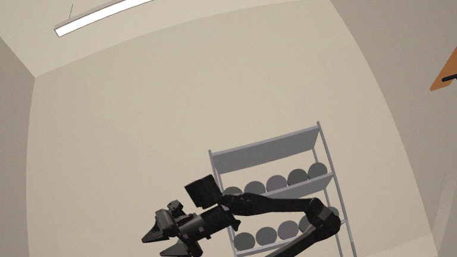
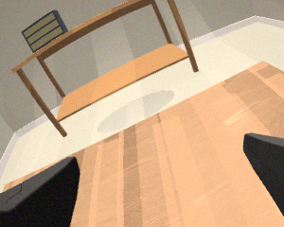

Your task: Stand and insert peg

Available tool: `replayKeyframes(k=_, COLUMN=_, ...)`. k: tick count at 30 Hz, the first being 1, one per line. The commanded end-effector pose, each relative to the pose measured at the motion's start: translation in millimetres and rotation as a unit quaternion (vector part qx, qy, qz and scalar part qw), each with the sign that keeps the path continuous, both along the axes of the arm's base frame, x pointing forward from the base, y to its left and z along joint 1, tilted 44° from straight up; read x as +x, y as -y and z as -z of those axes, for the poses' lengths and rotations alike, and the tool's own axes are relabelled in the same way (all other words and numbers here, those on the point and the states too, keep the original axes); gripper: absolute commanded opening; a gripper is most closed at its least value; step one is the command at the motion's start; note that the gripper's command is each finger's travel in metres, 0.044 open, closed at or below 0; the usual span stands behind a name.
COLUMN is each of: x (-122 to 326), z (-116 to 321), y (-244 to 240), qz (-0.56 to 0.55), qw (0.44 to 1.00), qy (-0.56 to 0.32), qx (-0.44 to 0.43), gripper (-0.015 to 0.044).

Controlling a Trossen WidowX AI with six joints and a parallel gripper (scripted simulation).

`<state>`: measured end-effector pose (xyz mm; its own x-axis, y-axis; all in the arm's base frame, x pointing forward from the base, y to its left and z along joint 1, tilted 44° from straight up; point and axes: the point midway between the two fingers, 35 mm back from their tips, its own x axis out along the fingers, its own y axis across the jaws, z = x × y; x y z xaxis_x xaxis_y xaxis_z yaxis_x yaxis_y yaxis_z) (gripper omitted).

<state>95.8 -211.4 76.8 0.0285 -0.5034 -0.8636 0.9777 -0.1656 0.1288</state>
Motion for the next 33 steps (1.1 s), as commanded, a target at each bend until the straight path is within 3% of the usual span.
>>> replayKeyframes(k=1, x=21, z=2, y=-9, qz=-0.054, qw=0.998, qy=0.006, qx=0.027, gripper=0.0440)
replayKeyframes(k=17, x=108, z=10, y=-73, qz=-0.292, qw=0.946, qy=0.016, qx=0.142, gripper=0.0440)
replayKeyframes(k=33, x=168, z=10, y=-175, qz=-0.488, qw=0.827, qy=0.030, qx=0.278, gripper=0.0440)
